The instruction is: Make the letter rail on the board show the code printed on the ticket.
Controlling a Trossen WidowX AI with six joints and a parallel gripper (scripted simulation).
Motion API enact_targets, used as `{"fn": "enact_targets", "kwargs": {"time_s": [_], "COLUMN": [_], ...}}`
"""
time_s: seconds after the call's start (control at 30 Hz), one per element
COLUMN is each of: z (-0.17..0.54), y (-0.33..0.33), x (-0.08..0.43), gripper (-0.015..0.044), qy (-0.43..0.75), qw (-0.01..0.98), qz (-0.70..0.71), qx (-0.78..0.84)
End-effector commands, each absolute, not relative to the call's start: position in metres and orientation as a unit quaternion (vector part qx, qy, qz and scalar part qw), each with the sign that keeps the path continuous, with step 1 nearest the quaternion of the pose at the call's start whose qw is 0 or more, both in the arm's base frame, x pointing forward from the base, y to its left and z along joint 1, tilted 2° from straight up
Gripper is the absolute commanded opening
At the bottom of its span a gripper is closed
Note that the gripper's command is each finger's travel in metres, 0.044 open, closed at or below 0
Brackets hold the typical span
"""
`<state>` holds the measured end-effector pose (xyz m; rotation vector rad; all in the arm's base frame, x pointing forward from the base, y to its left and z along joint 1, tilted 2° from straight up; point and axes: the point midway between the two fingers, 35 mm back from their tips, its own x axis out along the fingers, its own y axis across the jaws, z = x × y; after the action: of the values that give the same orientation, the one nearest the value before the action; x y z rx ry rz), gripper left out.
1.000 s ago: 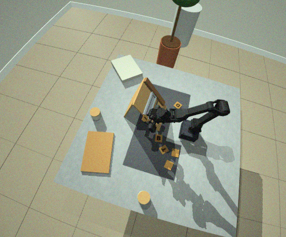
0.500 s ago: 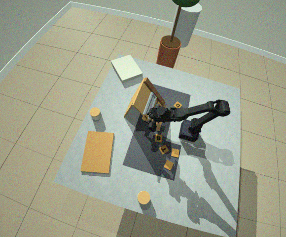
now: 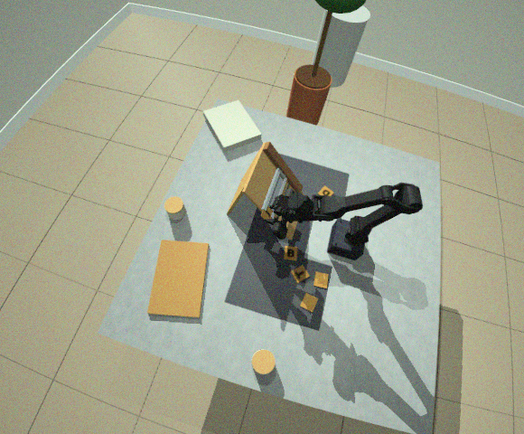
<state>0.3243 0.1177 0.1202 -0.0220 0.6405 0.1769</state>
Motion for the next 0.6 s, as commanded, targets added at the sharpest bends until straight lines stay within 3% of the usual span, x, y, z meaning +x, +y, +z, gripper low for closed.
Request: {"fn": "enact_targets", "kwargs": {"time_s": [0.0,0.57], "z": [0.121,0.1208], "y": [0.116,0.1076], "x": [0.3247,0.3263], "gripper": [0.0,0.0], "qy": [0.313,0.313], "qw": [0.946,0.946], "qz": [0.089,0.089], "qx": [-0.011,-0.012]}}
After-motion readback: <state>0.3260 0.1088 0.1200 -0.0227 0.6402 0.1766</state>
